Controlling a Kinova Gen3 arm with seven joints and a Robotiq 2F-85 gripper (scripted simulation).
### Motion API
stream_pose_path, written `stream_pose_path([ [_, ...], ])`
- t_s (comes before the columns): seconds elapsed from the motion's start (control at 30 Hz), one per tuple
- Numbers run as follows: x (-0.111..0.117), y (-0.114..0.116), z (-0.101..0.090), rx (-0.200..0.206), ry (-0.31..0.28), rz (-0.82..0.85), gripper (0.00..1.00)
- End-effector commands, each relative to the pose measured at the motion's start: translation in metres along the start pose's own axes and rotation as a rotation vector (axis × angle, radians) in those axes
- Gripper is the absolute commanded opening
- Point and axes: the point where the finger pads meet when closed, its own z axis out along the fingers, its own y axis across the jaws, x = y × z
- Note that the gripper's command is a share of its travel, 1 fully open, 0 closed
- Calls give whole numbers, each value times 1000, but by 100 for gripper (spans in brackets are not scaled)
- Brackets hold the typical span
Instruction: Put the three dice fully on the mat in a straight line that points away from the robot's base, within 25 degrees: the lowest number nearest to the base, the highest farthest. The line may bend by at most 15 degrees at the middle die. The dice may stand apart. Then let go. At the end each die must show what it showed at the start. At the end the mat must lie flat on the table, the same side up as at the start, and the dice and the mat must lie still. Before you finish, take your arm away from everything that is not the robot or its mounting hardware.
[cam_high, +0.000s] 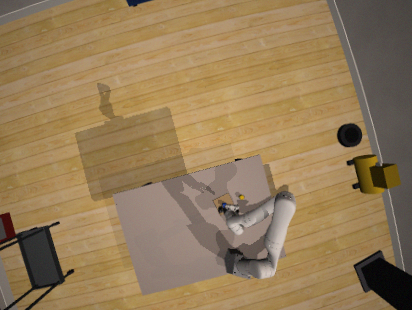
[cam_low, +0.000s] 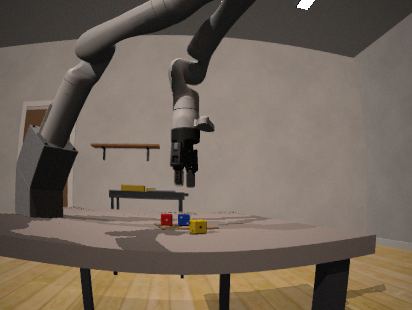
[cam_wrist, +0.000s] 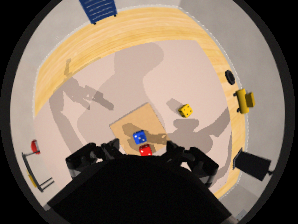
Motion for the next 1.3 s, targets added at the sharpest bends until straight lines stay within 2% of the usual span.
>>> stream_pose_path([
  [0.0,1,-1,0,6,1,35,100],
  [0.47,6,3,3,5,2,314,100],
  [0.53,6,3,3,5,2,314,100],
  [1.27,13,13,7,3,3,835,100],
])
